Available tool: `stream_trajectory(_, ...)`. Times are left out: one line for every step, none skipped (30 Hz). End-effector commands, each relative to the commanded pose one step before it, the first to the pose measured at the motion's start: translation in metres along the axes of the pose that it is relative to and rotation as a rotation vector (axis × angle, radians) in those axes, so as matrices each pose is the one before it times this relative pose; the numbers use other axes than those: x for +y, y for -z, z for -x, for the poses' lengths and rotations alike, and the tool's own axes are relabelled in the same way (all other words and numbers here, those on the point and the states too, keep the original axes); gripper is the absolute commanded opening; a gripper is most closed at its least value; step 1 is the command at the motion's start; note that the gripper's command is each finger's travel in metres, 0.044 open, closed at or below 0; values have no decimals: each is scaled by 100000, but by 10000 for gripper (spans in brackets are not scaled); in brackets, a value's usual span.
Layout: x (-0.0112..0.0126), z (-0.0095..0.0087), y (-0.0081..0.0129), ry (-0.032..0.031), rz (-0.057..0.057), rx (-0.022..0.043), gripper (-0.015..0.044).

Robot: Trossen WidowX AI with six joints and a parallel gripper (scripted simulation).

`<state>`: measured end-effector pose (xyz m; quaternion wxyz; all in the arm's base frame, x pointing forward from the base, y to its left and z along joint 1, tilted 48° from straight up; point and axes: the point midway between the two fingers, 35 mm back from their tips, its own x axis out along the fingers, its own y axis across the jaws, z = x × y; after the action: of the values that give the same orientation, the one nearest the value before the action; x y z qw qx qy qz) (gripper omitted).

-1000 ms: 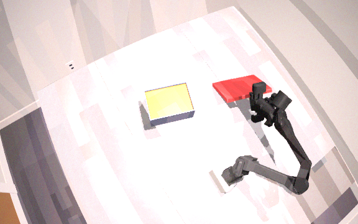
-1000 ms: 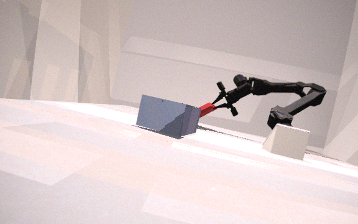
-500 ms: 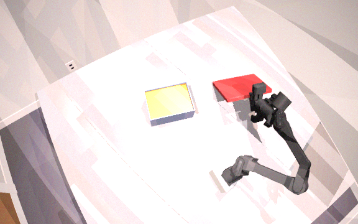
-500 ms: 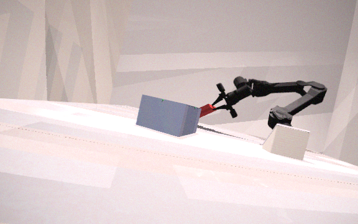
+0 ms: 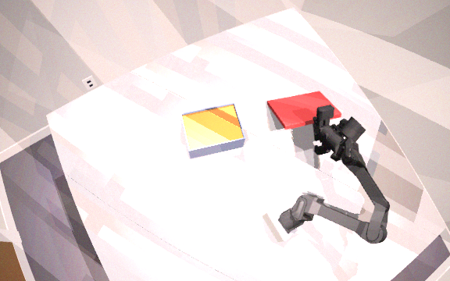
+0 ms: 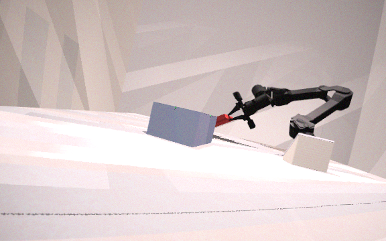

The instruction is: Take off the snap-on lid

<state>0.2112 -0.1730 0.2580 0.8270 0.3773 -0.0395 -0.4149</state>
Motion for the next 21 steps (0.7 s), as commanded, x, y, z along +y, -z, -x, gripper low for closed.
stream_trajectory(-880,-485,239,2248,351,255,0)
stream_trajectory(-60,-50,-1,-4,5,-6,0)
stream_trajectory(-60,-50,-1,-4,5,-6,0)
stream_trajectory(-60,-50,-1,-4,5,-6,0)
stream_trajectory(-60,-50,-1,-4,5,-6,0)
stream_trajectory(-60,-50,-1,-4,5,-6,0)
stream_trajectory(-60,-50,-1,-4,5,-6,0)
stream_trajectory(-60,-50,-1,-4,5,-6,0)
stream_trajectory(-60,-50,-1,-3,5,-6,0)
stream_trajectory(-60,-50,-1,-3,6,-6,0)
stream_trajectory(-60,-50,-1,-3,6,-6,0)
stream_trajectory(-60,-50,-1,-3,6,-6,0)
stream_trajectory(-60,-50,-1,-3,6,-6,0)
stream_trajectory(-60,-51,-1,-3,6,-6,0)
stream_trajectory(-60,-51,-1,-3,6,-6,0)
stream_trajectory(-60,-51,-1,-3,6,-6,0)
stream_trajectory(-61,-51,-1,-3,6,-6,0)
stream_trajectory(-61,-51,-1,-3,6,-6,0)
stream_trajectory(-61,-51,-1,-3,6,-6,0)
stream_trajectory(-61,-51,-1,-3,6,-6,0)
stream_trajectory(-61,-51,-1,-3,6,-6,0)
